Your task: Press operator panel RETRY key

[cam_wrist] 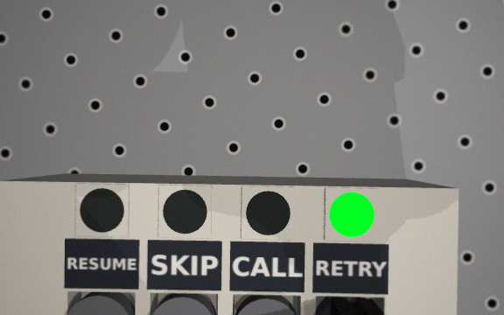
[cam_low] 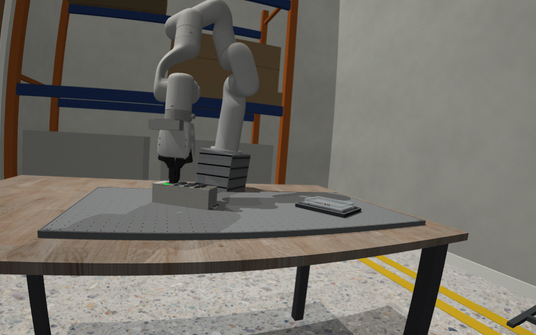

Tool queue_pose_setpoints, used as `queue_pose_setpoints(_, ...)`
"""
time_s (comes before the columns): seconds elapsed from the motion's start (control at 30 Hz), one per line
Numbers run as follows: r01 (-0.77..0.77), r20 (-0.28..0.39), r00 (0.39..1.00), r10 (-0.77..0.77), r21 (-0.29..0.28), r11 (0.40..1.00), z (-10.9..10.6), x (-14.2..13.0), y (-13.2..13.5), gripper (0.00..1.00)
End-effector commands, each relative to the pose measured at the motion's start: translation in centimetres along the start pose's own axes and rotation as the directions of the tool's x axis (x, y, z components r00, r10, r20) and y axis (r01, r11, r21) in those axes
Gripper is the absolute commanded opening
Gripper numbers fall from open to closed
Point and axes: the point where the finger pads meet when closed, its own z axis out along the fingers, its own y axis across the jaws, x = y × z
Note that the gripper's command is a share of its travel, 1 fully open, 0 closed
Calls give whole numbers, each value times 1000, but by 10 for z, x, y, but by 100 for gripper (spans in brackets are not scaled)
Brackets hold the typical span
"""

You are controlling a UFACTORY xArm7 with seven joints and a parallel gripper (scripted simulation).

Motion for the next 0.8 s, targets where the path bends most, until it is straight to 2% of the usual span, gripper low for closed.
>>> queue_pose_setpoints(0.0, 0, -3, 1000, 0, -1, 1000, 0, 1, 0, 0)
queue_pose_setpoints(0.27, 0, -3, 1000, 0, -1, 1000, -1, 1, 0, 0)
queue_pose_setpoints(0.77, 0, -3, 1000, 0, -1, 1000, -22, 1, 0, 0)
